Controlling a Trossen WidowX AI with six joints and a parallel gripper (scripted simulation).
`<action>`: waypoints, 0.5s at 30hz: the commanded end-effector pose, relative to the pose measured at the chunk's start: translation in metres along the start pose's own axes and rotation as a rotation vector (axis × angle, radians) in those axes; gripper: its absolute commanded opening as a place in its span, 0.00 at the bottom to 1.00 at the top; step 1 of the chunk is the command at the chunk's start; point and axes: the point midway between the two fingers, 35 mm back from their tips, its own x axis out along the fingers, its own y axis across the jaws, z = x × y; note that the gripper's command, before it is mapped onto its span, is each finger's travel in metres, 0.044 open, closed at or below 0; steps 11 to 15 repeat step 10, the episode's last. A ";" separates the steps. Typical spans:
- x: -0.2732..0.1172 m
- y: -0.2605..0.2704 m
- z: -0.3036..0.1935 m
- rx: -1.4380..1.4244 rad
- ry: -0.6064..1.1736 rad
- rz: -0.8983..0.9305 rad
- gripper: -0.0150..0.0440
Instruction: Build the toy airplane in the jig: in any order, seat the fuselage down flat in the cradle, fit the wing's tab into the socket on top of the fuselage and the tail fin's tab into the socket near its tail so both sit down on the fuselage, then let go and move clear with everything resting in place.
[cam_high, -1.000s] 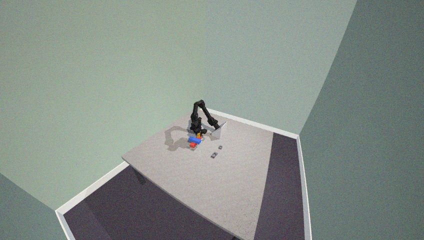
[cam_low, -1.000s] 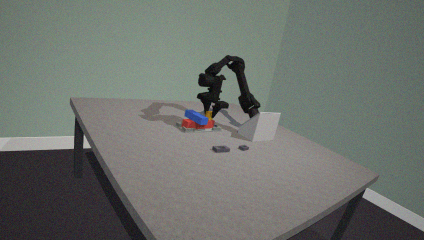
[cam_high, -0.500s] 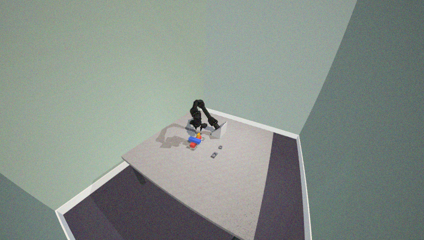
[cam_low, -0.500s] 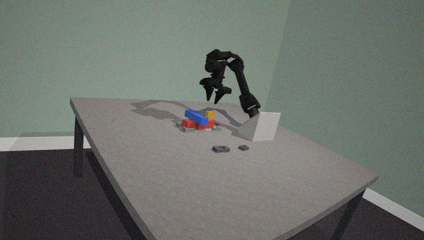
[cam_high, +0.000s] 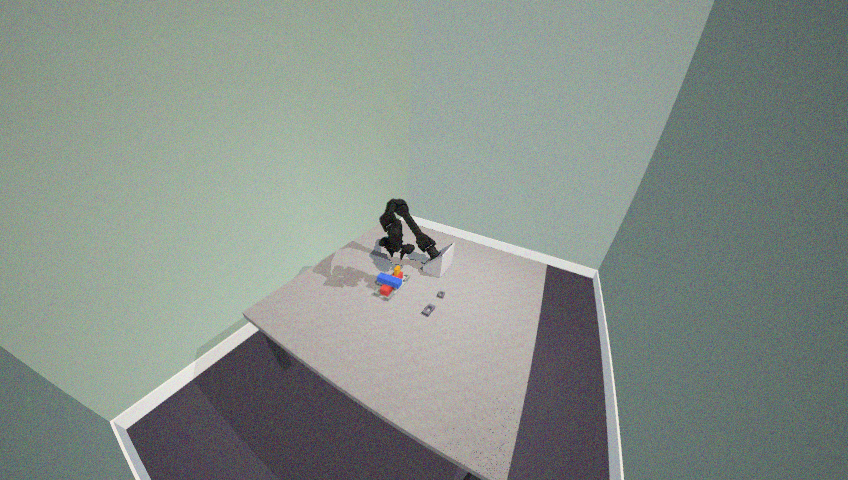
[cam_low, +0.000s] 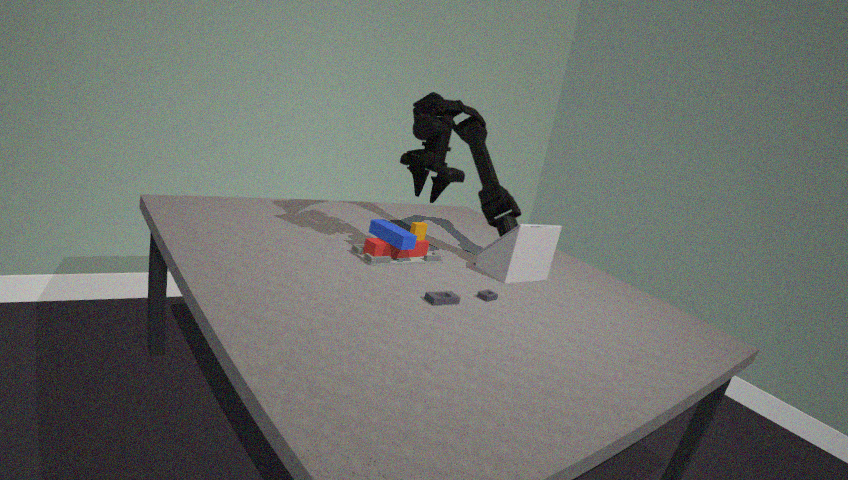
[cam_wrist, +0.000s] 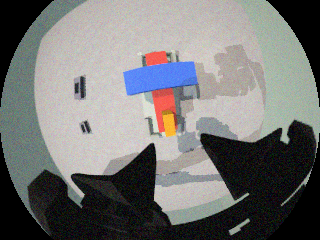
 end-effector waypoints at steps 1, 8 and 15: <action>0.000 0.001 0.000 0.000 0.004 0.002 0.69; 0.000 0.000 0.000 0.000 0.004 0.002 0.69; 0.000 0.000 0.000 0.000 0.004 0.002 0.69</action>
